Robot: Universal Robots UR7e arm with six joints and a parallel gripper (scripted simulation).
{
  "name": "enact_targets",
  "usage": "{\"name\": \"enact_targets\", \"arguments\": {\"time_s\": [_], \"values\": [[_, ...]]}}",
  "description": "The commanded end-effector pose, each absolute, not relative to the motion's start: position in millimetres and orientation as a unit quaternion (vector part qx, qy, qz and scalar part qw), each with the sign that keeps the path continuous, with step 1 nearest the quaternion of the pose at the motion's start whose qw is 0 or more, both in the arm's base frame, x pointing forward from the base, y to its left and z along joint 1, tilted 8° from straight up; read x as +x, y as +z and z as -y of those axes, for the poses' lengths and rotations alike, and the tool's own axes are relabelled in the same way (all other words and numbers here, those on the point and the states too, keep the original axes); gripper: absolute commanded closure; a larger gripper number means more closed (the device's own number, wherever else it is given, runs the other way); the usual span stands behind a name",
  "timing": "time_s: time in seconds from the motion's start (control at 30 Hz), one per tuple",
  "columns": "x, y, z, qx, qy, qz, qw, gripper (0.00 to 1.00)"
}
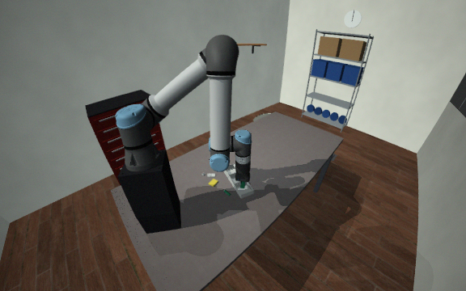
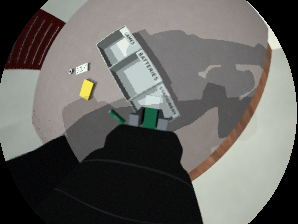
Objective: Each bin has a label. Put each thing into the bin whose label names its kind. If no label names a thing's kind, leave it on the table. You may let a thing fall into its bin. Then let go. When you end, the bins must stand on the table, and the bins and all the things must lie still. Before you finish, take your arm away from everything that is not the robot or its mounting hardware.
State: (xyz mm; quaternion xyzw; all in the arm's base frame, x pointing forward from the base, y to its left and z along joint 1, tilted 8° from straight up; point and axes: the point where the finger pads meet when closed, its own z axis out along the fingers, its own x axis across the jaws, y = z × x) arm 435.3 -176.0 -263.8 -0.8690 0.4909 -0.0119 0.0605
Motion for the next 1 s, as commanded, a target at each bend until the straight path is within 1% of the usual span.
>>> {"name": "enact_targets", "arguments": {"time_s": [0.0,0.27,0.3,0.7,0.97], "values": [[436.1,-263.5,176.7,-0.905,-0.016,-0.421,0.062,0.55],[436.2,-263.5,176.6,-0.933,-0.019,-0.353,0.061,0.55],[436.2,-263.5,176.6,-0.945,-0.021,-0.319,0.061,0.55],[436.1,-263.5,176.4,-0.980,-0.026,-0.185,0.064,0.55],[436.1,-263.5,176.5,-0.980,-0.026,-0.185,0.064,0.55]]}}
